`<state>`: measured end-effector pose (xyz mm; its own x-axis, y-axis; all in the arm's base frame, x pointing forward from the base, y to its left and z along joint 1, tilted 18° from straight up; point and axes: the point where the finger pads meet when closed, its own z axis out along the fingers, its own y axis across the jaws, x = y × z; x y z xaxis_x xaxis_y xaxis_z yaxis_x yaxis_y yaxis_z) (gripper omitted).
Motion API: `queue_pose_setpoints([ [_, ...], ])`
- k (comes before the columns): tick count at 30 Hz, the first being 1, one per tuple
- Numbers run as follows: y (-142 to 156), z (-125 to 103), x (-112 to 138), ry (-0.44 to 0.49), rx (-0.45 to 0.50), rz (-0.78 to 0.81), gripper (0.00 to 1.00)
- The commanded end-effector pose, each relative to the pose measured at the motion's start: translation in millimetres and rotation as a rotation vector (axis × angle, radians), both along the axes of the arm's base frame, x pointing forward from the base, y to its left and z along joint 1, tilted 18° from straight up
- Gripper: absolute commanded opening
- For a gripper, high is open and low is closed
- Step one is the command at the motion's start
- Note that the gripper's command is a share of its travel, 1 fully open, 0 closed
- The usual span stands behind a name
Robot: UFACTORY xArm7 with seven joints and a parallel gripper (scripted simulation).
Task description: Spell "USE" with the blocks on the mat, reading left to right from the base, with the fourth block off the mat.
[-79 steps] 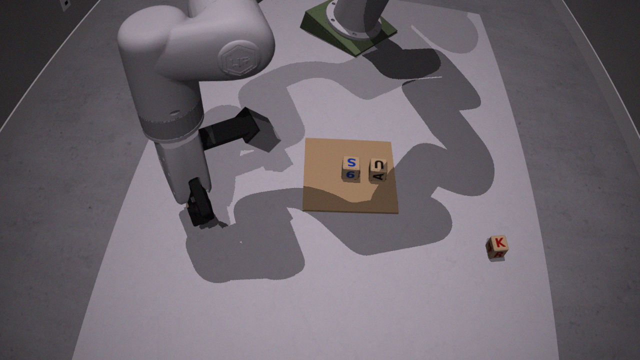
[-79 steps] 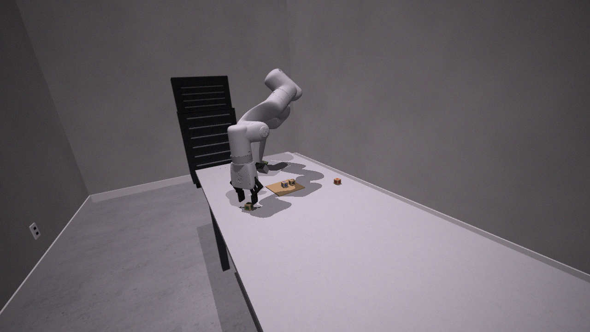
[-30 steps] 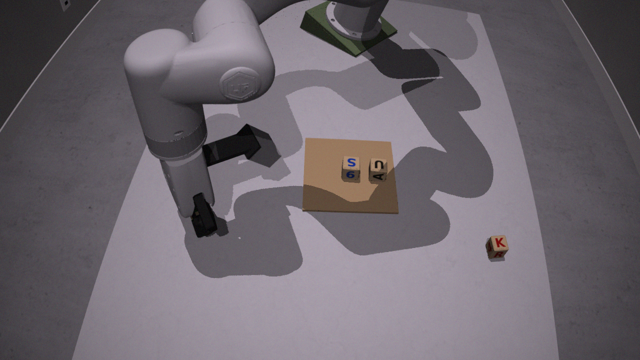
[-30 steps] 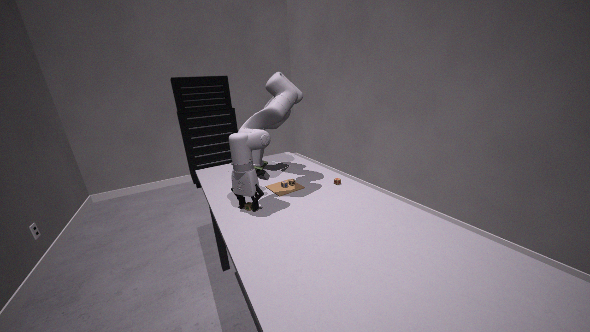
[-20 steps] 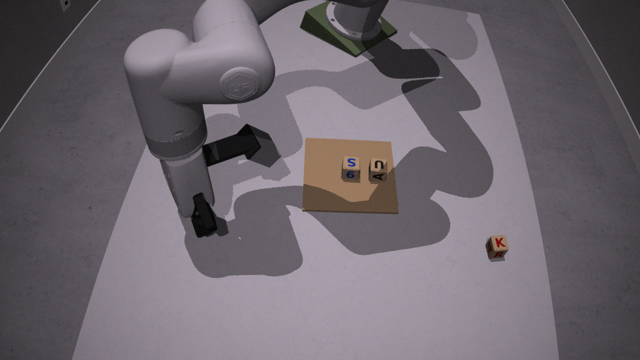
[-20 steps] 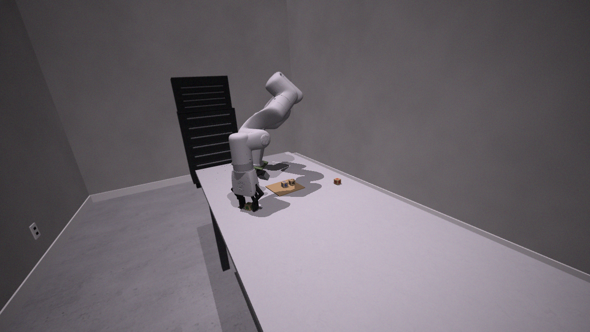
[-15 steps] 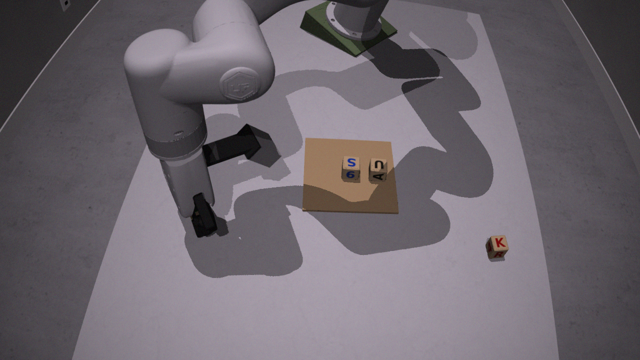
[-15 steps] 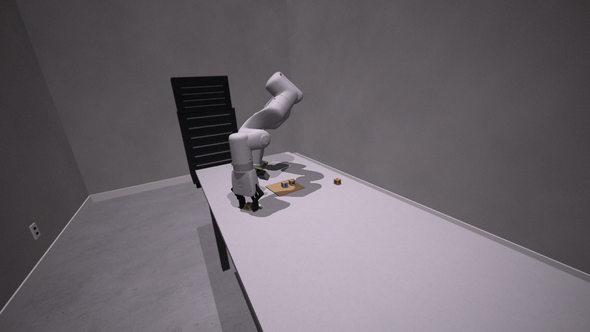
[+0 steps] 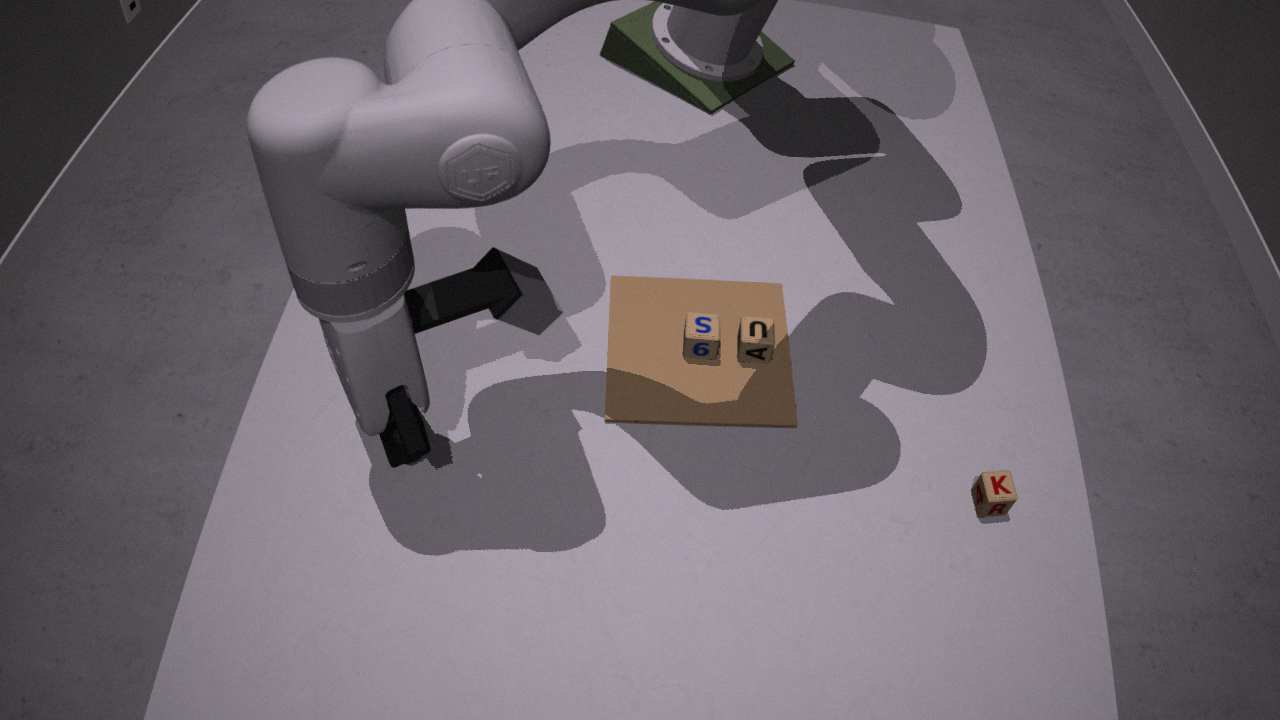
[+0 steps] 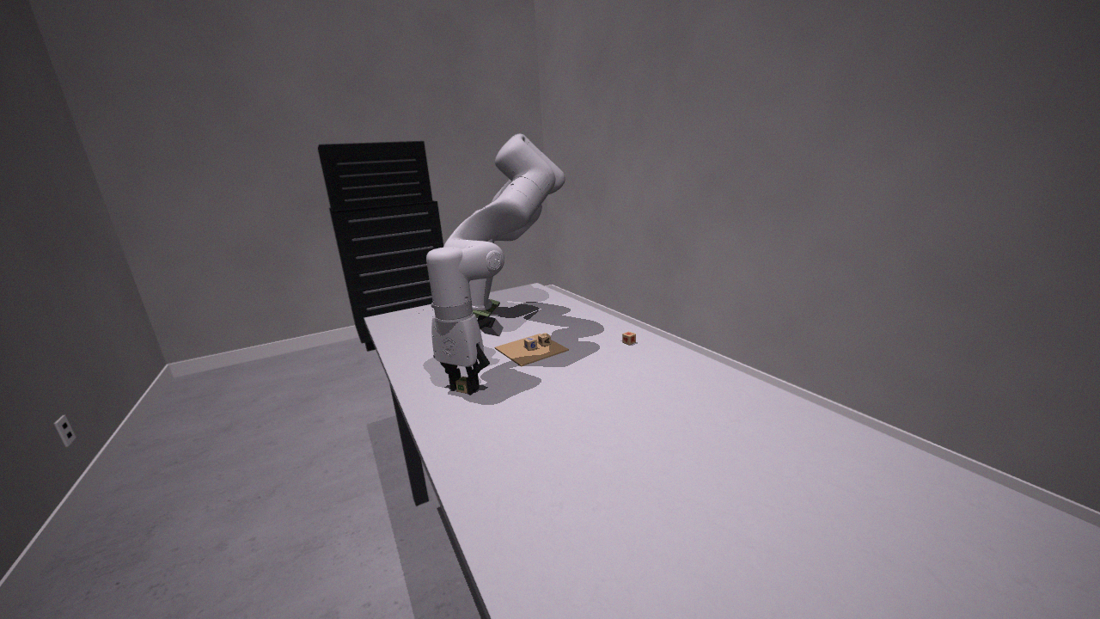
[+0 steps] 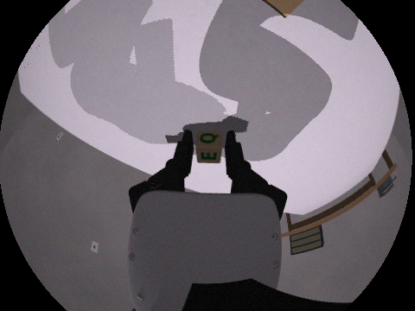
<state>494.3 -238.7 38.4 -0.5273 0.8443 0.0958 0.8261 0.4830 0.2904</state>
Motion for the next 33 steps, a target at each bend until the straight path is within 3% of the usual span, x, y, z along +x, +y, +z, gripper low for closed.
queue_pose_setpoints([
  [1, -1.8, 1.9, 0.6, -0.003, -0.003, -0.002, 0.42],
  [9, -1.8, 1.9, 0.6, -0.003, -0.003, -0.002, 0.42],
  [10, -1.8, 1.9, 0.6, -0.003, -0.003, -0.002, 0.21],
  [33, -1.8, 1.9, 0.6, -0.003, -0.003, -0.002, 0.21],
])
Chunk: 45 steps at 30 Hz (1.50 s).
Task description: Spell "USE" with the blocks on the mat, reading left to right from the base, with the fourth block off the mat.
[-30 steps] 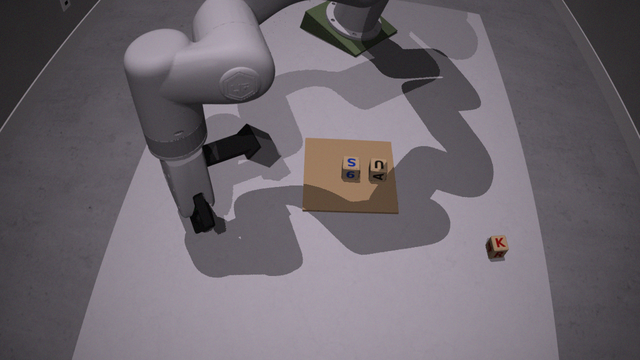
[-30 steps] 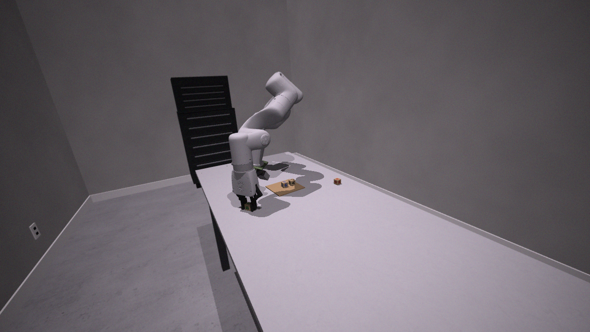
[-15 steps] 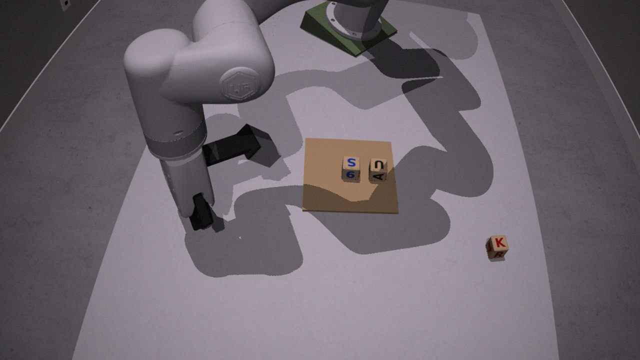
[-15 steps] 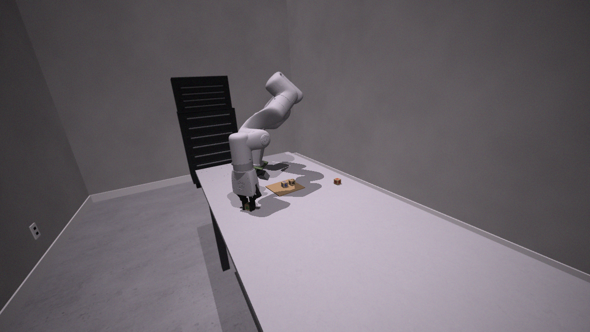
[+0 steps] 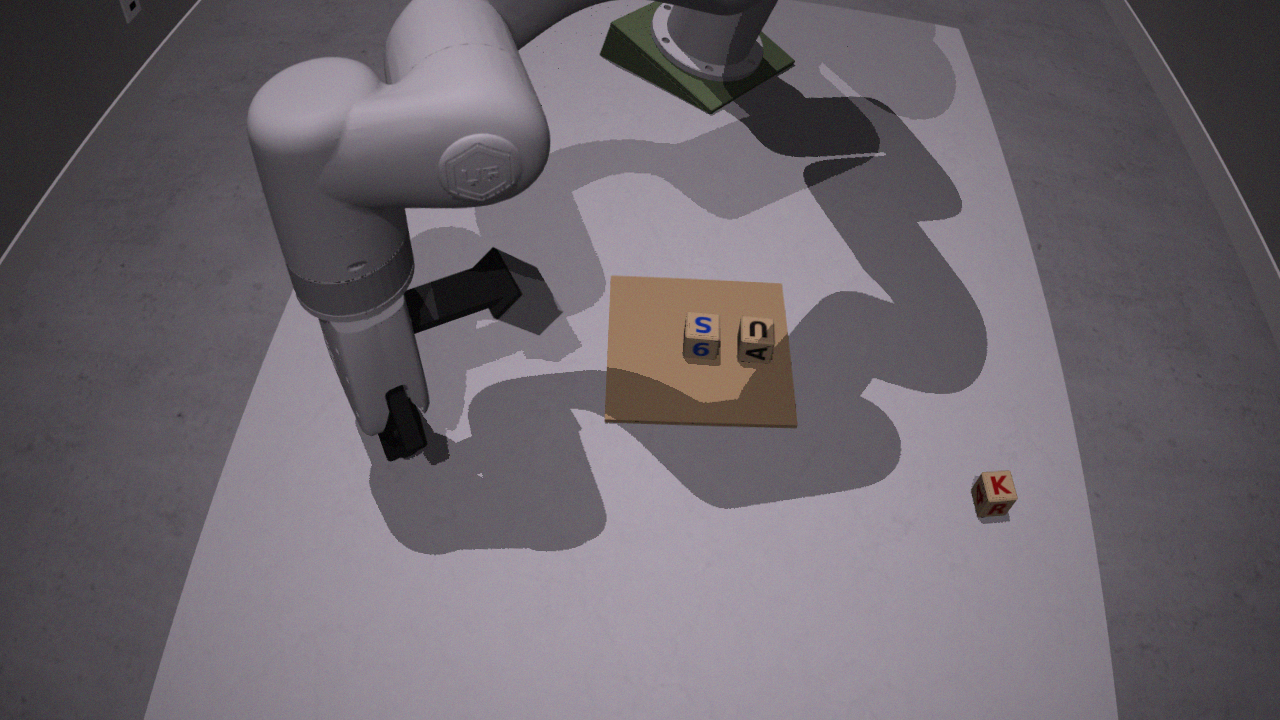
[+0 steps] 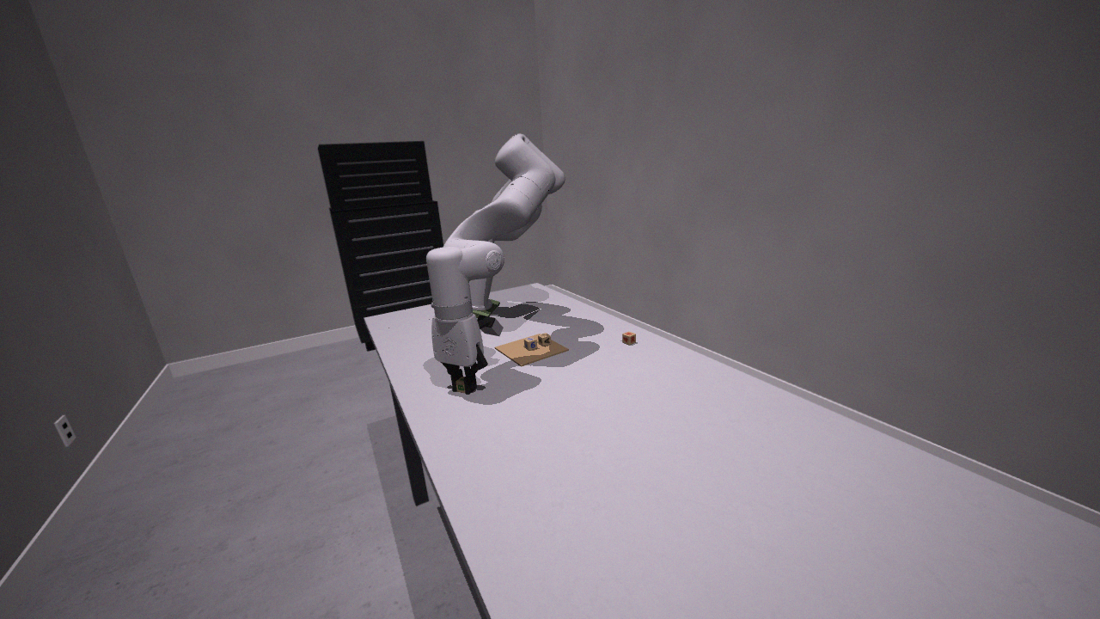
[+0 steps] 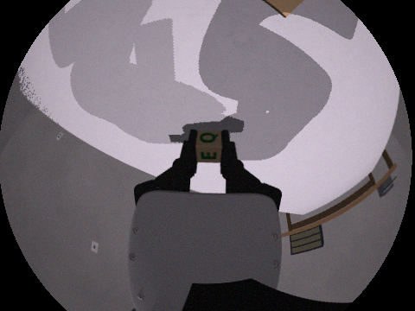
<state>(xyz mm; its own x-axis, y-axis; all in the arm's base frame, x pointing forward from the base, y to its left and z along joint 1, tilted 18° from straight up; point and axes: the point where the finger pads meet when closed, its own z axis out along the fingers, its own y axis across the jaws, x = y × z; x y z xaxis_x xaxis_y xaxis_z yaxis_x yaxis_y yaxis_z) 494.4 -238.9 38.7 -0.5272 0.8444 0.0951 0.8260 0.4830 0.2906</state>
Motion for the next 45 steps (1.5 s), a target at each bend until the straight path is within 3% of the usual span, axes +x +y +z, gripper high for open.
queue_pose_setpoints([
  [1, -2, 2, 0, -0.003, -0.002, -0.002, 0.21],
  [16, -2, 5, 0, -0.003, -0.002, -0.002, 0.21],
  [20, -6, 21, -4, -0.003, -0.002, -0.002, 0.21],
  [30, -22, 87, -18, -0.003, -0.002, -0.002, 0.21],
  [45, -24, 97, -20, -0.003, -0.002, -0.001, 0.21],
])
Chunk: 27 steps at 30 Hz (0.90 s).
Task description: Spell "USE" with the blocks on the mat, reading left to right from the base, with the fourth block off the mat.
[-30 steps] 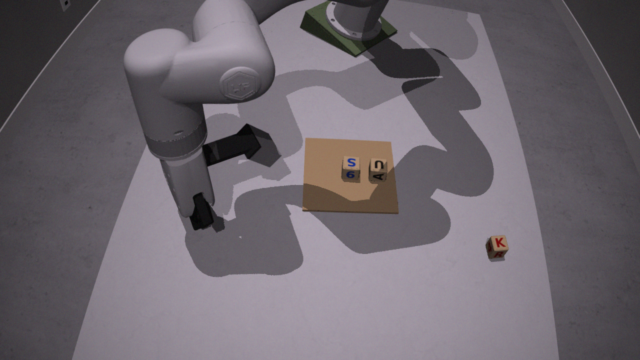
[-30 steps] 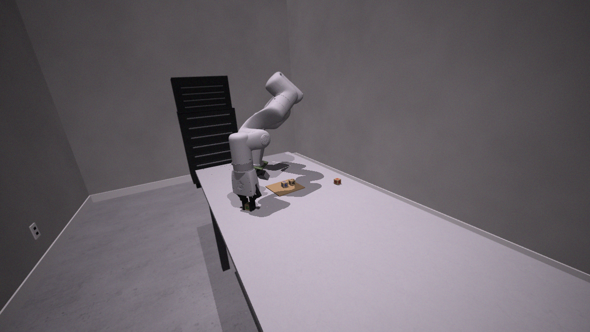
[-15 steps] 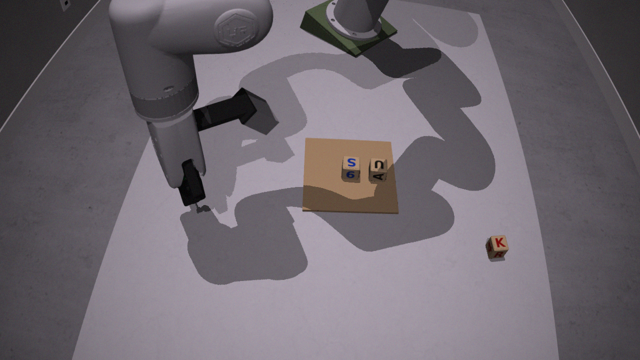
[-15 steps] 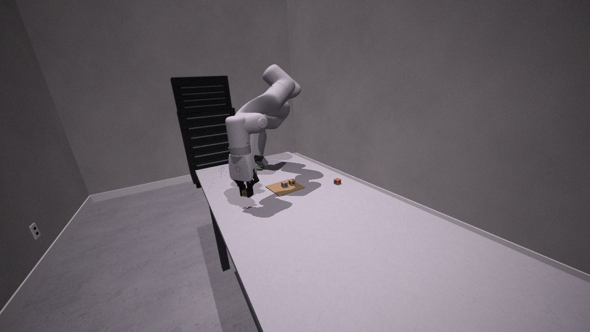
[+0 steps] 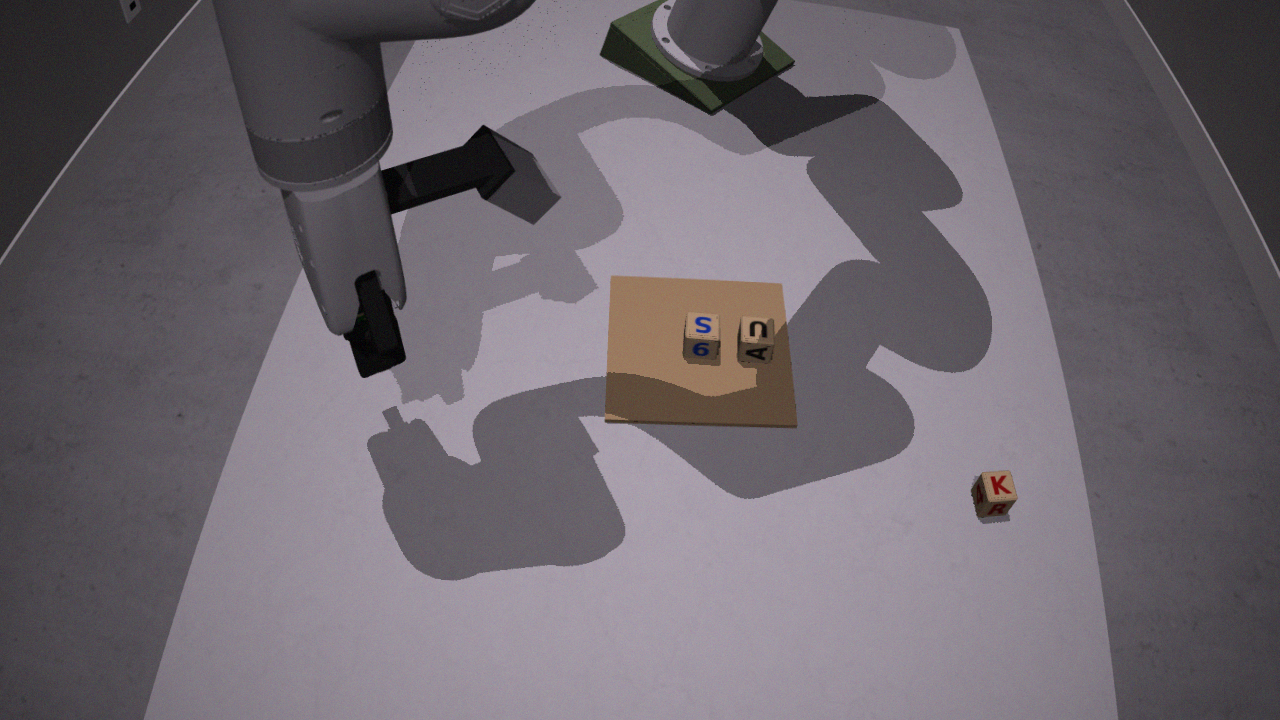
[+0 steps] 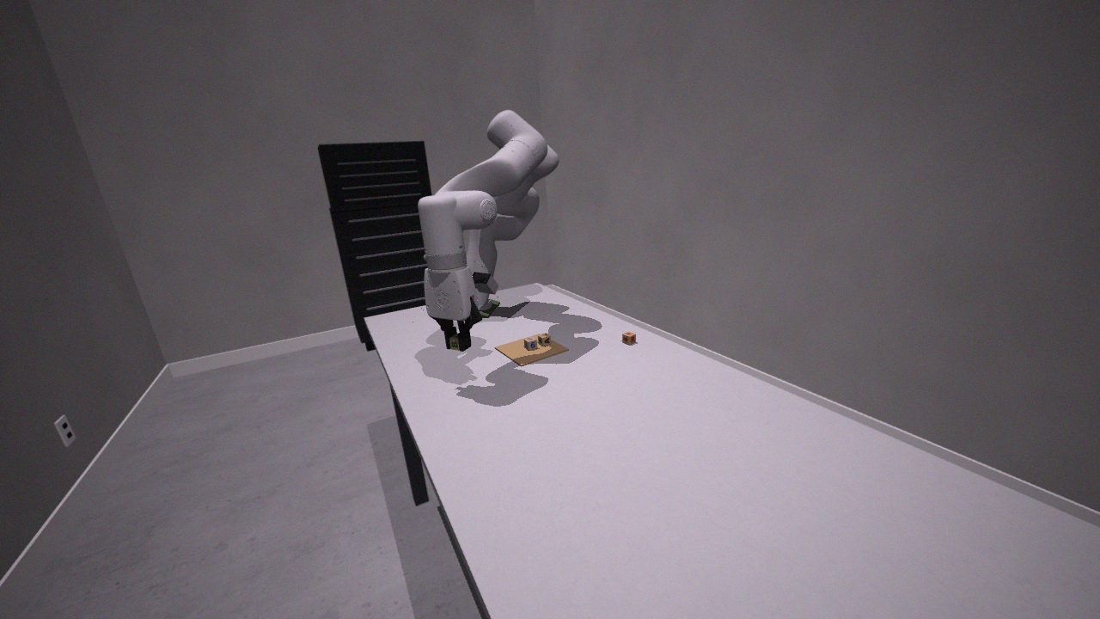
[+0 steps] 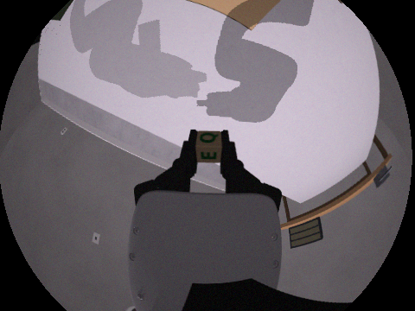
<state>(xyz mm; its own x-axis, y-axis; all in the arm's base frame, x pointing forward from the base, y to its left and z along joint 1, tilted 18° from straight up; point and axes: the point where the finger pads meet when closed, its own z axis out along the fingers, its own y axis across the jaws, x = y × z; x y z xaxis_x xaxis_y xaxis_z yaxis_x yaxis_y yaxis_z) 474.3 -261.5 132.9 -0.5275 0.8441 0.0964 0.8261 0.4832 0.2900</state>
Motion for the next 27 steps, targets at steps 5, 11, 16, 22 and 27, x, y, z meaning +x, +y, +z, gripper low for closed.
queue_pose_setpoints([
  [5, -1, 3, -1, -0.007, -0.007, 0.017, 0.21],
  [11, 10, 8, -11, -0.036, -0.039, 0.183, 0.21],
  [16, 17, 10, -19, -0.057, -0.061, 0.304, 0.21],
  [22, 27, 13, -27, -0.084, -0.086, 0.45, 0.21],
  [27, 34, 15, -33, -0.106, -0.105, 0.562, 0.21],
])
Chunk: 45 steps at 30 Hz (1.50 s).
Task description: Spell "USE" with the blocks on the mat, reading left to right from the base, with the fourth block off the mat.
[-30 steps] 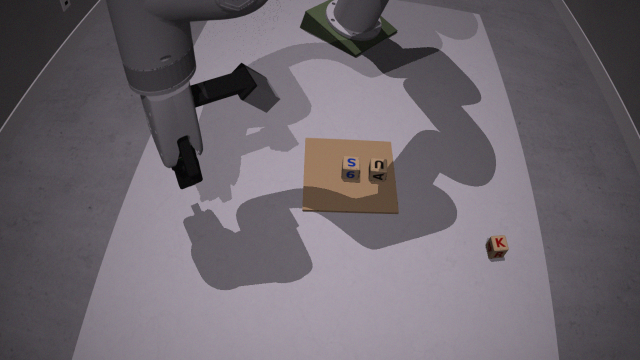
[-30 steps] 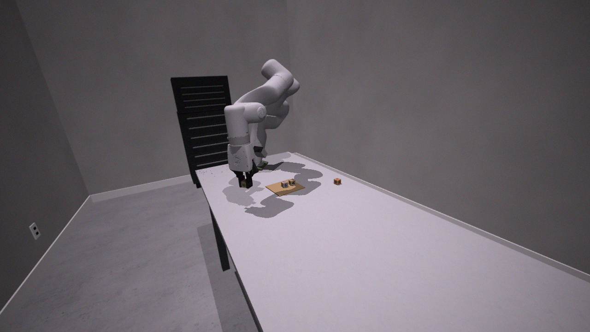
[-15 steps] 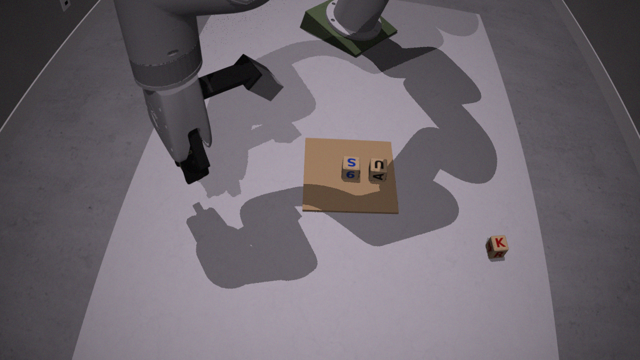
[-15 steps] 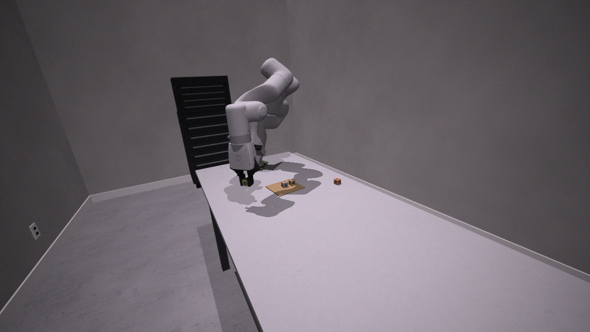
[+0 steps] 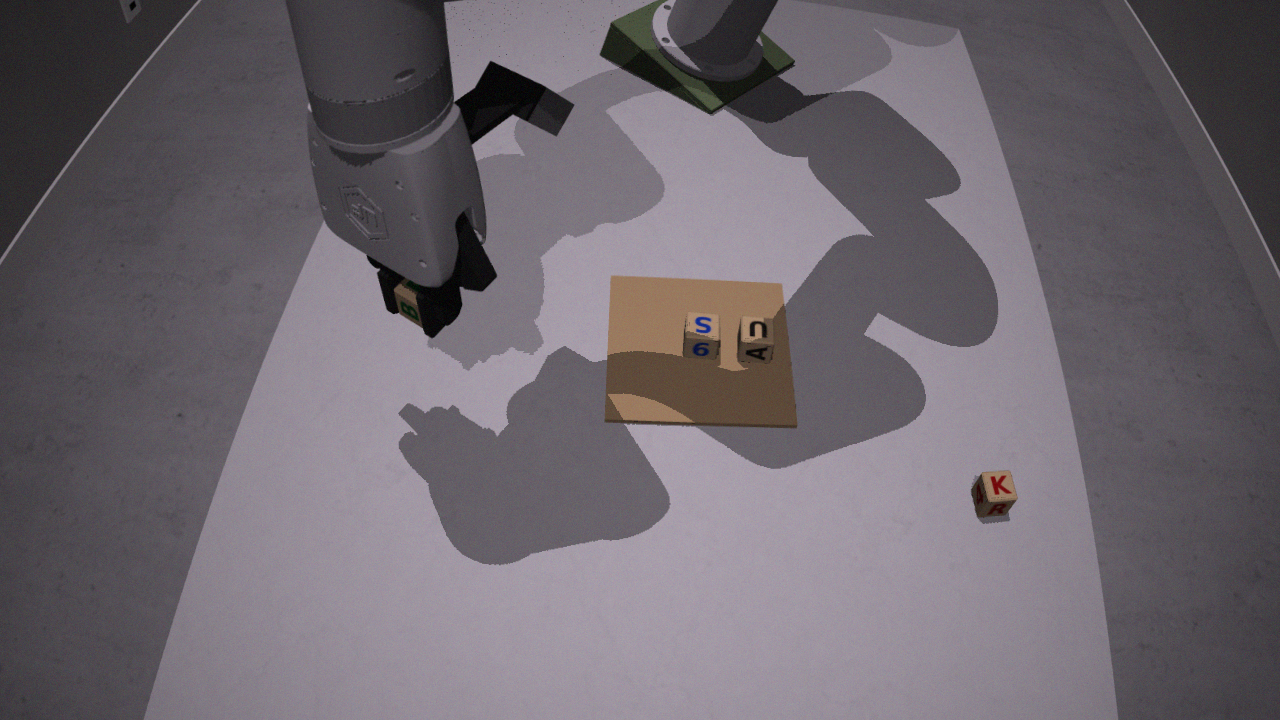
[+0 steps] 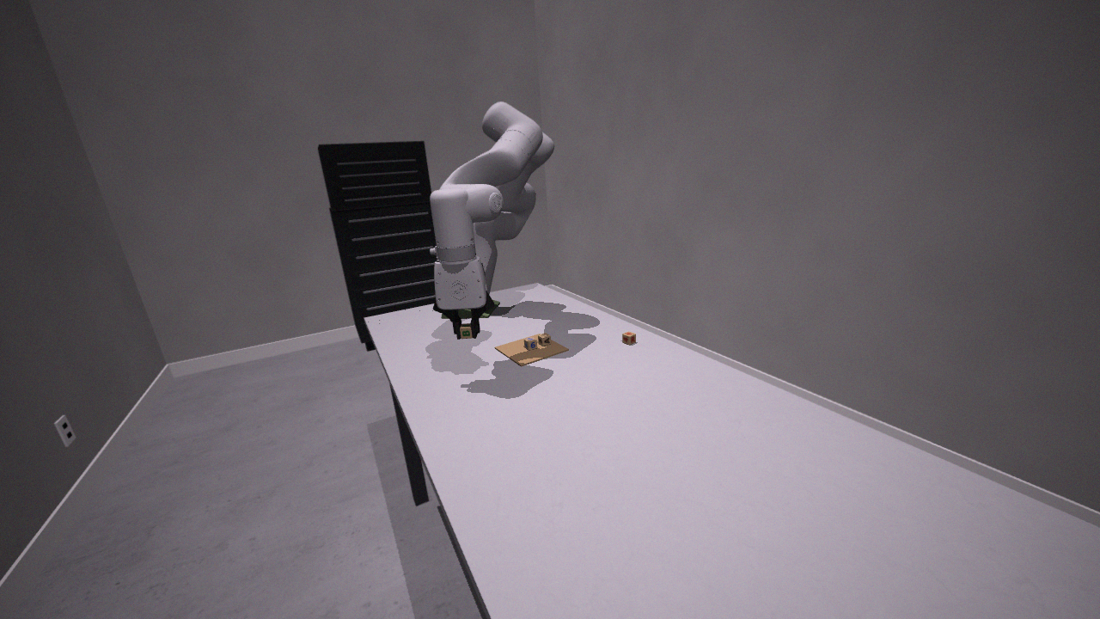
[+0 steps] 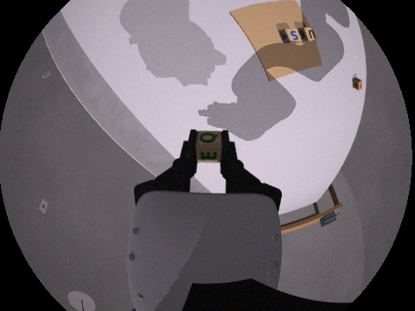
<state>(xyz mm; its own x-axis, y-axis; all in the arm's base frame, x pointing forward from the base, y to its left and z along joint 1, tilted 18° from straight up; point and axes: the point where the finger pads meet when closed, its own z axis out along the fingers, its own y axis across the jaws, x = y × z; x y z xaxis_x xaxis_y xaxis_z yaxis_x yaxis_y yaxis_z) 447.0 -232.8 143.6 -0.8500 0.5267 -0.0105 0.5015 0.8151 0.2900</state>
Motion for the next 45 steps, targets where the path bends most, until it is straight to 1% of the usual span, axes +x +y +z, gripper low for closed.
queue_pose_setpoints([
  [1, 7, 4, -7, -0.037, -0.029, 0.131, 0.21],
  [9, 21, 6, -16, -0.077, -0.06, 0.329, 0.21],
  [11, 21, 6, -16, -0.077, -0.06, 0.329, 0.21],
  [12, 26, 7, -20, -0.093, -0.072, 0.403, 0.21],
  [26, 50, 10, -33, -0.17, -0.126, 0.741, 0.21],
  [28, 50, 10, -33, -0.17, -0.126, 0.741, 0.21],
  [29, 55, 10, -36, -0.187, -0.138, 0.814, 0.21],
  [43, 80, 12, -47, -0.274, -0.197, 1.151, 0.21],
  [45, 80, 12, -47, -0.274, -0.197, 1.151, 0.21],
])
